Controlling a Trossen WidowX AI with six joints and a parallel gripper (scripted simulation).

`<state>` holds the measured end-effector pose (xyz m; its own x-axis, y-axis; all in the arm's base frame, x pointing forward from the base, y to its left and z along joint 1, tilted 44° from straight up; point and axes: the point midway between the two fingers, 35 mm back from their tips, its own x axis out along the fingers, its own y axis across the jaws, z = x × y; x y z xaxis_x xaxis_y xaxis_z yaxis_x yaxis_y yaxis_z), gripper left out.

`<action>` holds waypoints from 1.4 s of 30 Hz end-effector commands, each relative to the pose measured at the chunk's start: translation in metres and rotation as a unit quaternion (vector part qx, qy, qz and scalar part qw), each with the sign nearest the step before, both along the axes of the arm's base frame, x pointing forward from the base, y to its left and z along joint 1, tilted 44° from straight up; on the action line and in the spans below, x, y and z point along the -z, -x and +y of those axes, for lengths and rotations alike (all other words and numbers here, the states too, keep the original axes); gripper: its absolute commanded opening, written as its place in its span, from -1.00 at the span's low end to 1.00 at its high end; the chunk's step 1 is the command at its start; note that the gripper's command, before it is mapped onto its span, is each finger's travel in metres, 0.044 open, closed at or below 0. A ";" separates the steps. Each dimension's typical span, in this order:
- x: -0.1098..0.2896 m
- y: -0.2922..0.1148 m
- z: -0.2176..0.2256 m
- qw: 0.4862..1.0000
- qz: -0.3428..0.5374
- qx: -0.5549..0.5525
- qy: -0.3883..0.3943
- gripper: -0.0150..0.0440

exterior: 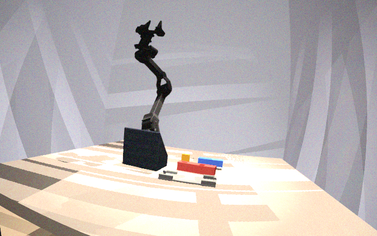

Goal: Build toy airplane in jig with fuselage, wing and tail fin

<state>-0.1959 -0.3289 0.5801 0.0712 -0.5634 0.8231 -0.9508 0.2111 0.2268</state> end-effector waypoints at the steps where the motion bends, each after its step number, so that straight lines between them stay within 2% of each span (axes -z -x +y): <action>1: 0.000 0.000 0.000 1.000 0.000 0.000 0.000 0.95; 5: 0.010 -0.011 -0.022 0.996 -0.049 -0.066 -0.028 1.00; 10: 0.045 -0.033 -0.072 0.966 -0.150 -0.176 -0.117 1.00; 14: 0.083 -0.060 -0.112 0.916 -0.236 -0.258 -0.196 1.00; 18: 0.127 -0.098 -0.145 0.845 -0.322 -0.326 -0.277 1.00; 24: 0.196 -0.166 -0.176 0.706 -0.437 -0.394 -0.394 1.00; 30: 0.266 -0.242 -0.181 0.540 -0.534 -0.415 -0.500 1.00; 36: 0.333 -0.317 -0.158 0.357 -0.614 -0.385 -0.588 1.00; 42: 0.394 -0.384 -0.110 0.179 -0.673 -0.300 -0.652 1.00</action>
